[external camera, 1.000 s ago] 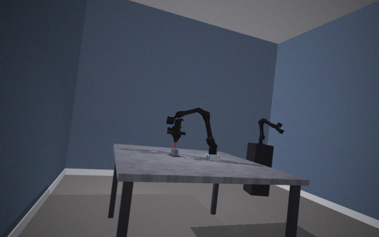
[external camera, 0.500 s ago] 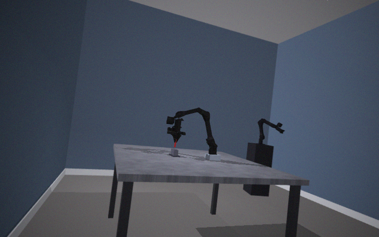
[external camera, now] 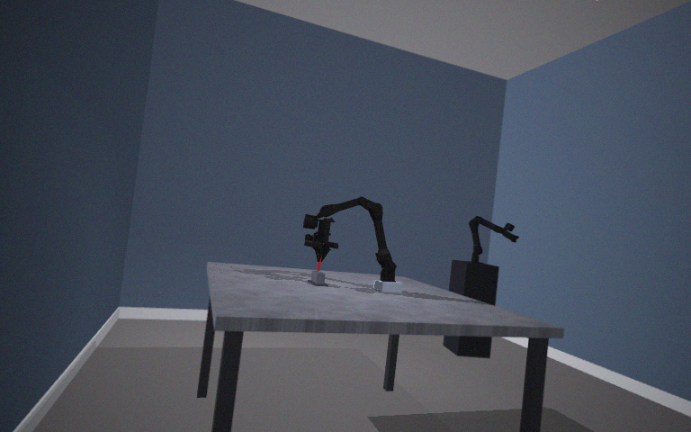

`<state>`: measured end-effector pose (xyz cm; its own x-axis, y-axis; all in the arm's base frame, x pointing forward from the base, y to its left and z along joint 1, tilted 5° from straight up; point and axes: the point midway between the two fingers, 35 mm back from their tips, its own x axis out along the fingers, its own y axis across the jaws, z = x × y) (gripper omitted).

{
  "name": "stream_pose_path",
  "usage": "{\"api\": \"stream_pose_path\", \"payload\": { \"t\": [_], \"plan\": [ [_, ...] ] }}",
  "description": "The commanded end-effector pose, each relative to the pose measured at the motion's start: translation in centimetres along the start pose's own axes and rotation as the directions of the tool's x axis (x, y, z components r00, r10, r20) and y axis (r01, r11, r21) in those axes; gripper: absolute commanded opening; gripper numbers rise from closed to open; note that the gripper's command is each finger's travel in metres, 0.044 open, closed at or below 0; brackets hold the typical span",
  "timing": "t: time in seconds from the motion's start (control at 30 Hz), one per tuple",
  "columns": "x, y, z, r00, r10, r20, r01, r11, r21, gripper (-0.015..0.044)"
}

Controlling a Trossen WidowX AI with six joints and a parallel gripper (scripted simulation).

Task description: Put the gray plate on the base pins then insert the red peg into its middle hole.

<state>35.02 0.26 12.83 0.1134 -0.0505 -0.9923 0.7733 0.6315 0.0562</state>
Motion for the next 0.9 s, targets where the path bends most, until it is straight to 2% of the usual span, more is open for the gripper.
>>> {"api": "stream_pose_path", "payload": {
  "t": [0.0,0.87],
  "plan": [
    [0.99,-0.09,-0.18,1.0,-0.008,-0.012,0.008,1.0,-0.007,0.0],
    [0.93,-0.04,-0.18,1.0,-0.004,-0.003,0.004,1.0,-0.002,0.0]
  ]
}}
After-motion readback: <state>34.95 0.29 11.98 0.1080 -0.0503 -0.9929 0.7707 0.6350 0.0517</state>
